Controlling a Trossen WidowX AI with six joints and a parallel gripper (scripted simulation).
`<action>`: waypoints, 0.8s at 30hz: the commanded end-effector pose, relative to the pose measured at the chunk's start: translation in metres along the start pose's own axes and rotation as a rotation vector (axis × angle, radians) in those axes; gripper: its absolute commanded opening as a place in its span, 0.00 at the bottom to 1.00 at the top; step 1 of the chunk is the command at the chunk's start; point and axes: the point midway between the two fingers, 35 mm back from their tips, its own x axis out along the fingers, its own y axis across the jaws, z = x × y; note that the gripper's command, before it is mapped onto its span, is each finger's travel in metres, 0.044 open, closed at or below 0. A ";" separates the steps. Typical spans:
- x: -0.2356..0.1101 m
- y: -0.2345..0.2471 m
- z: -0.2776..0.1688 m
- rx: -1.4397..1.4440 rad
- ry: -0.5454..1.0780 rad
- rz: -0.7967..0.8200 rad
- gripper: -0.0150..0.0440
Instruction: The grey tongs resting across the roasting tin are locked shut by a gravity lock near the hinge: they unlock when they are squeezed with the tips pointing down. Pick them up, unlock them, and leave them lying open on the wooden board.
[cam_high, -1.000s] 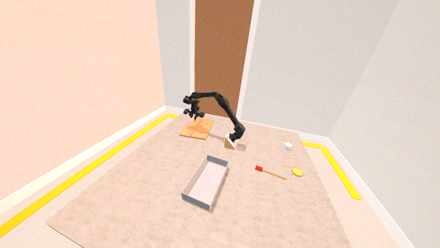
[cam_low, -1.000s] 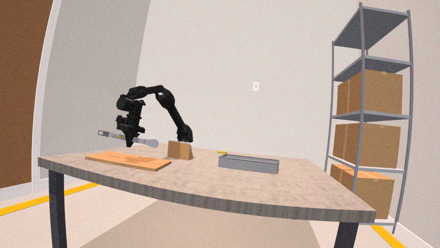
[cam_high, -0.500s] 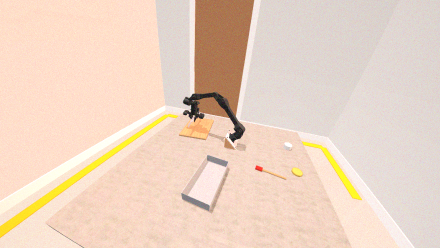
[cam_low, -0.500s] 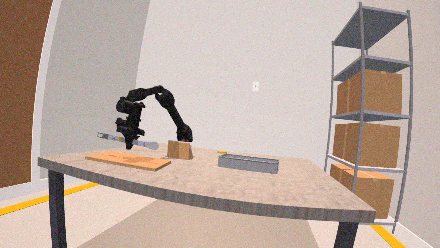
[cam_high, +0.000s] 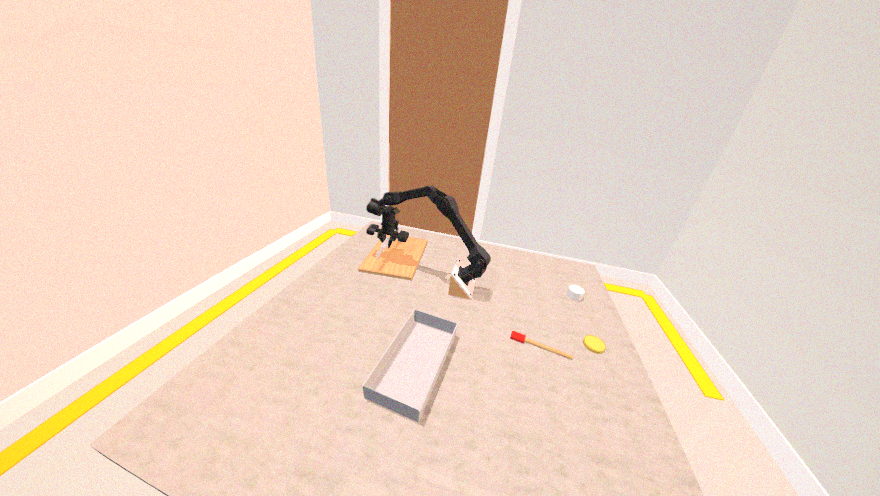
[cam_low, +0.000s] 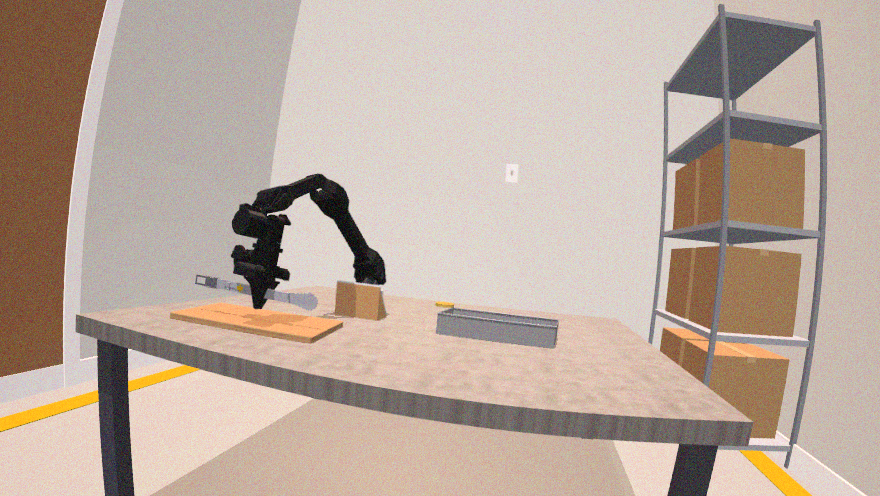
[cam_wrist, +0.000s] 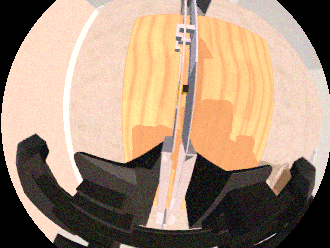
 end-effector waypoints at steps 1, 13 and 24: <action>0.000 0.000 0.000 0.000 0.000 0.000 0.04; 0.000 0.000 0.000 0.000 0.000 0.000 0.58; 0.000 0.000 0.000 0.000 0.000 0.000 1.00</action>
